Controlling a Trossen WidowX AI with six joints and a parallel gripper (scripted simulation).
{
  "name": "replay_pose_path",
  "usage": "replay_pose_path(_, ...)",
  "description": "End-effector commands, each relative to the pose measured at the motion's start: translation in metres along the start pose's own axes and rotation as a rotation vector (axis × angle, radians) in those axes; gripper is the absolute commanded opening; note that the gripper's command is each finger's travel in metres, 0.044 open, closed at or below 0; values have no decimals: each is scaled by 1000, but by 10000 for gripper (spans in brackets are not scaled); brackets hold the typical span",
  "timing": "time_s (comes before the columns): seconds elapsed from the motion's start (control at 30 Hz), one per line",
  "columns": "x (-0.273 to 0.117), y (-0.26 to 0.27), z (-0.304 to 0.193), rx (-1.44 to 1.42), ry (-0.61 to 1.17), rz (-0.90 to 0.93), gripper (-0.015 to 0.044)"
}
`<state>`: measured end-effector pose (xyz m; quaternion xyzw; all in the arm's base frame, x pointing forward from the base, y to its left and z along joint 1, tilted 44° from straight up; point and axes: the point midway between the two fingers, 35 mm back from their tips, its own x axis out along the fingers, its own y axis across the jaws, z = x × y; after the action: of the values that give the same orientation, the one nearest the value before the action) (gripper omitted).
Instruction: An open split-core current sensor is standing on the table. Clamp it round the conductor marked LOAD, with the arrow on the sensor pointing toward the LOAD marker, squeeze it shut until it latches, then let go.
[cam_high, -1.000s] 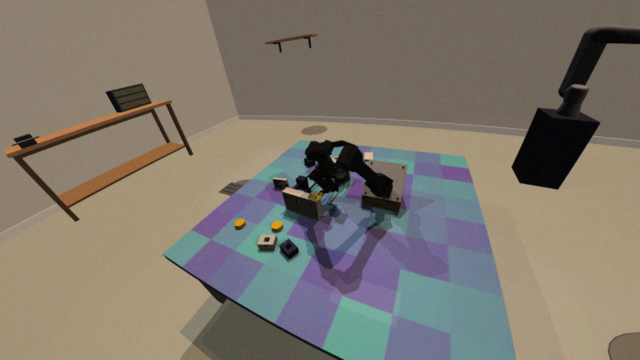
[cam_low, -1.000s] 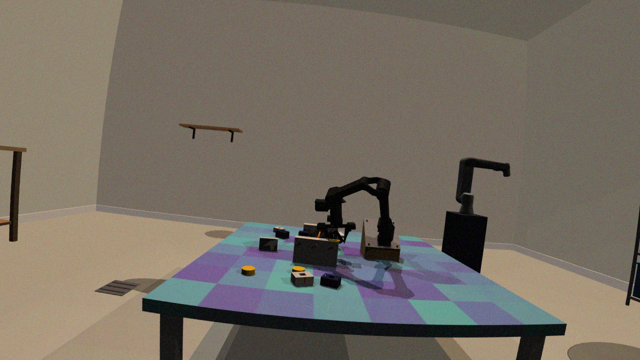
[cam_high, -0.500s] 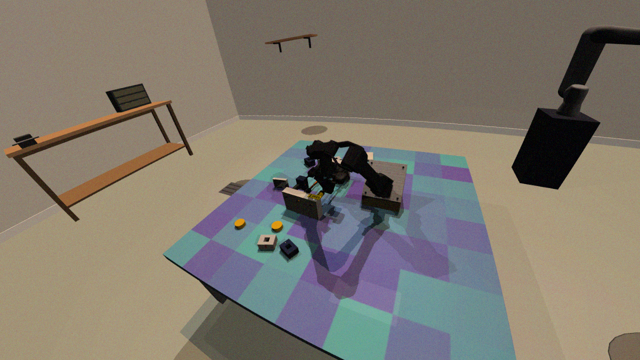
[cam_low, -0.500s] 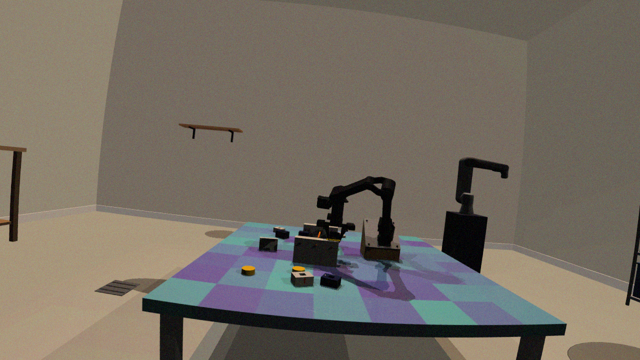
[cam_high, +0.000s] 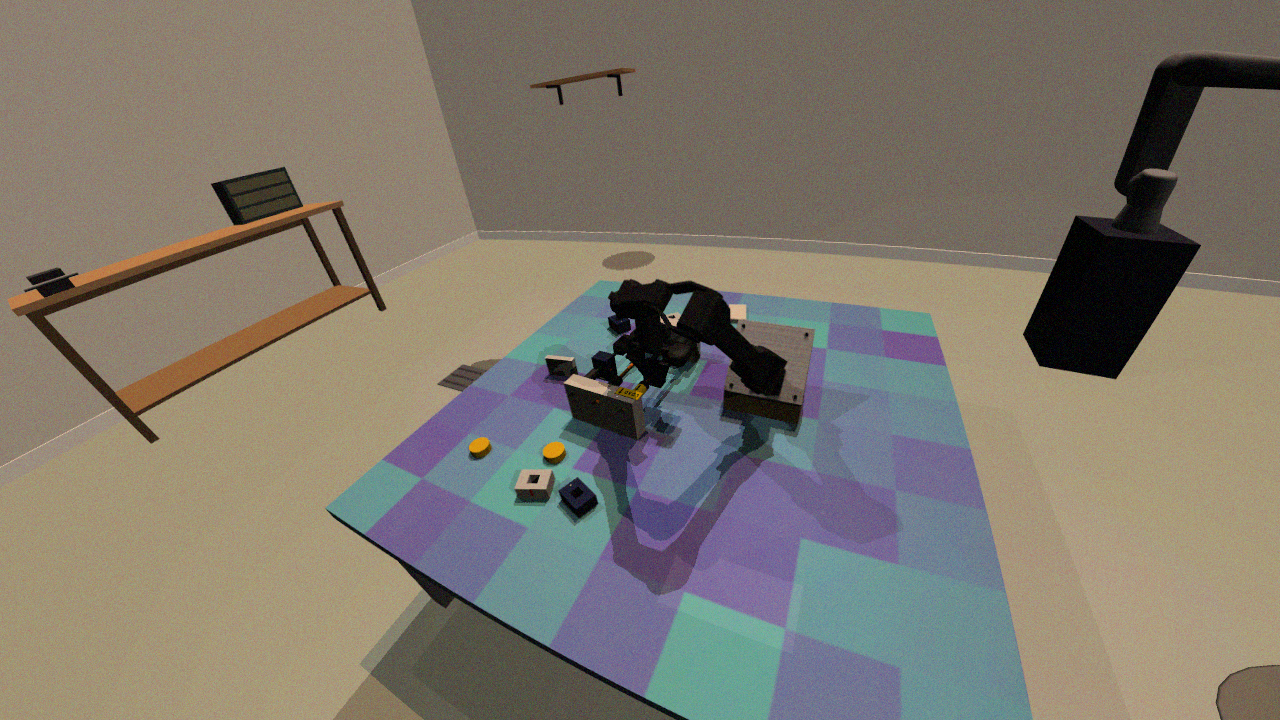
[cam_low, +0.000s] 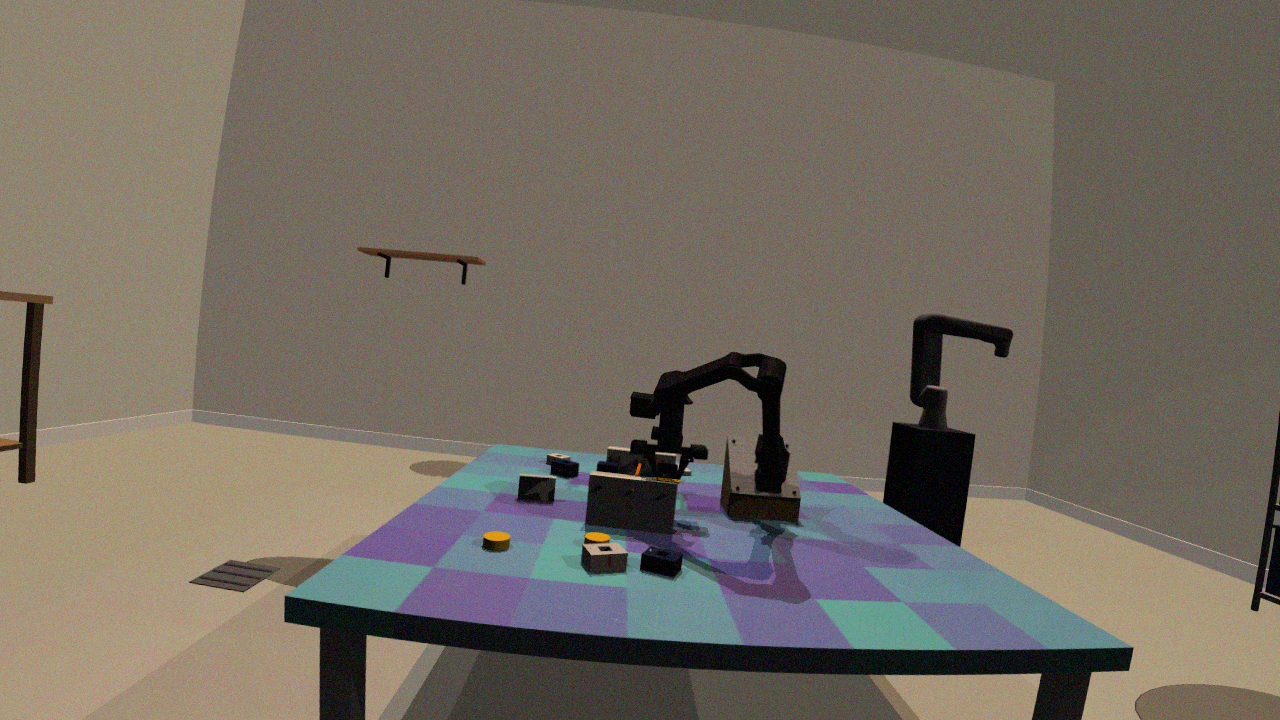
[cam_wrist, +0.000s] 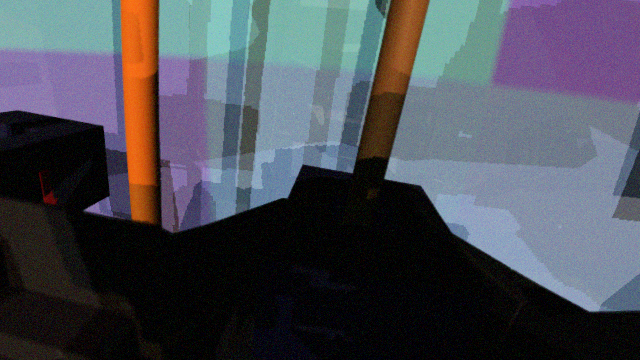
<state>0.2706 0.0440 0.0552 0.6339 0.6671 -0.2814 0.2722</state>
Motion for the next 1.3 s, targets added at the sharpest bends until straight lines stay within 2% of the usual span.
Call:
replay_pose_path(0.0,0,1,1,-2,-4,-5,0)
replay_pose_path(0.7,14,2,0,0,1,-3,0)
replay_pose_path(1.03,12,2,1,-5,-5,-5,254)
replay_pose_path(1.27,12,2,1,-5,-5,-5,254)
